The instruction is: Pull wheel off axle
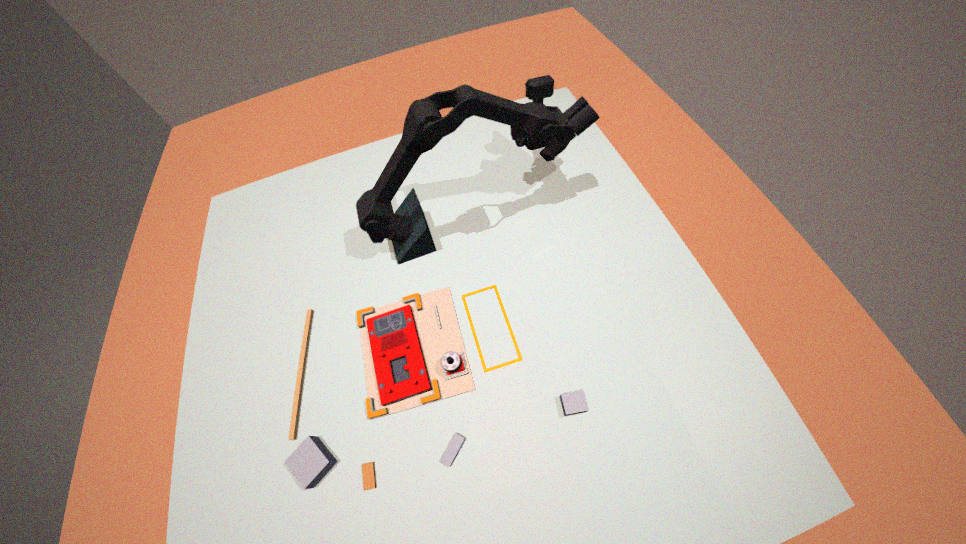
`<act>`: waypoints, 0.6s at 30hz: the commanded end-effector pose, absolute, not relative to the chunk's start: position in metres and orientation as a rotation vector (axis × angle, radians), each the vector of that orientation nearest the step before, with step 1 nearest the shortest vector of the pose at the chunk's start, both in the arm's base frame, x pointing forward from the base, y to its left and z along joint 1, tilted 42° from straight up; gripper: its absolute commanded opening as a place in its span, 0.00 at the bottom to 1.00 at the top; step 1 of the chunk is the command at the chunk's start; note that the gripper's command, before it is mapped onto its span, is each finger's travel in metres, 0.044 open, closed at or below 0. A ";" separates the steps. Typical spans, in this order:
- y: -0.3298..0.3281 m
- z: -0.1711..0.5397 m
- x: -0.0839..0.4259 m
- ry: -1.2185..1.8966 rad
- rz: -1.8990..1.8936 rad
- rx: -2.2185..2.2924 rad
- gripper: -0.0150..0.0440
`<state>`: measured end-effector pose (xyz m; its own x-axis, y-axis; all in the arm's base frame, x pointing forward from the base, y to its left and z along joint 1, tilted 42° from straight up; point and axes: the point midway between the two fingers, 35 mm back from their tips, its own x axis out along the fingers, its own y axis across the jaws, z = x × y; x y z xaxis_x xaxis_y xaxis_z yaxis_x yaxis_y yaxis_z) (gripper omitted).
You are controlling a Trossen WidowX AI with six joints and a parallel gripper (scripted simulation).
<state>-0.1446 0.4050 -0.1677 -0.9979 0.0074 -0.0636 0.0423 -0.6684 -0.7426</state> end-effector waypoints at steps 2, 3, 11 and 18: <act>0.408 -0.168 -0.139 1.213 -2.875 0.140 0.84; 0.412 -0.167 -0.131 1.139 -2.905 0.194 0.80; 0.434 -0.163 -0.051 0.381 -3.133 0.690 0.76; 0.434 -0.155 0.022 -0.324 -3.206 1.058 0.76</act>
<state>-0.0054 0.4389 -0.1570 -0.8293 0.1726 -0.5315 -0.1857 -0.9822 -0.0293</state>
